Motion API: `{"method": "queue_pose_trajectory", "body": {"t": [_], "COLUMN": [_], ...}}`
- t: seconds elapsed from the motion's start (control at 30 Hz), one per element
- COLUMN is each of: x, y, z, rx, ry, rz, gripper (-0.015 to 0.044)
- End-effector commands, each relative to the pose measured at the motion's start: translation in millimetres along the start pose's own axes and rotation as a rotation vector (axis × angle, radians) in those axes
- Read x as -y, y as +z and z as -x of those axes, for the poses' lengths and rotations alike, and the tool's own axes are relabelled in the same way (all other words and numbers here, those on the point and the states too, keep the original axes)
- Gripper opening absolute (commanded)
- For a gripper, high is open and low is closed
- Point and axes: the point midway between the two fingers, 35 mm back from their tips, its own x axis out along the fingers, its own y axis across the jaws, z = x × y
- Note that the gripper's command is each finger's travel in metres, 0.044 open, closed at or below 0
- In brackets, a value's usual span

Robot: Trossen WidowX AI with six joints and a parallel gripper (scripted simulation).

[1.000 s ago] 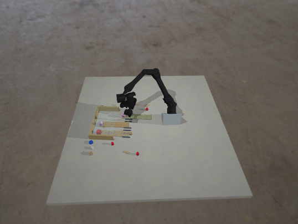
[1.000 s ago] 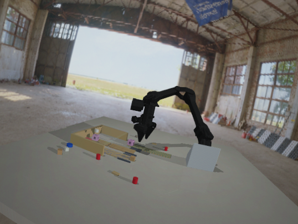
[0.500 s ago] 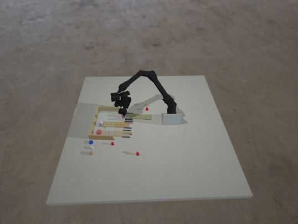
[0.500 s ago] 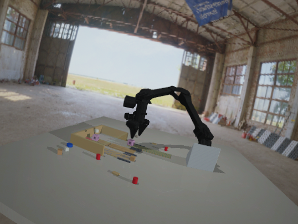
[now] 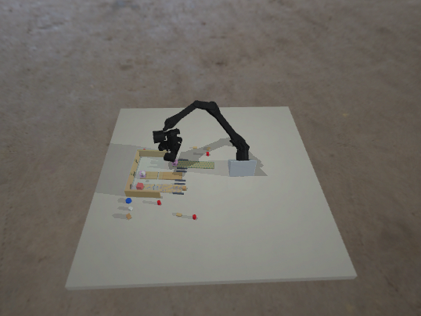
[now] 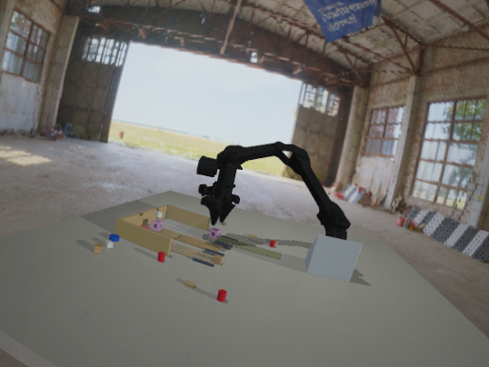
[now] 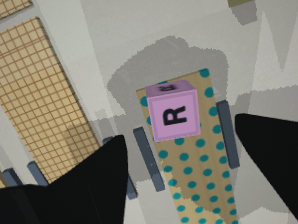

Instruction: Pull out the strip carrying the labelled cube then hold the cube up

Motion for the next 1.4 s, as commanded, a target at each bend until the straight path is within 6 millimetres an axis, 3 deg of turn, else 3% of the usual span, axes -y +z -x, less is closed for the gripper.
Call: {"method": "queue_pose_trajectory", "body": {"t": [0.0,0.8,1.03,1.17,1.37], "x": [-0.1,1.1,1.1,1.3,1.3], "y": [1.2,0.4,0.3,2.0,2.0], "z": [-7.1,-45.8,-46.9,-44.6,-44.6], "rx": [0.003,0.003,0.003,0.005,0.005], "ry": [-0.003,-0.005,-0.005,-0.001,-0.001], "rz": [0.004,0.004,0.004,-0.004,-0.004], "gripper": [0.0250,0.0250,0.0250,0.0145,0.0105]}}
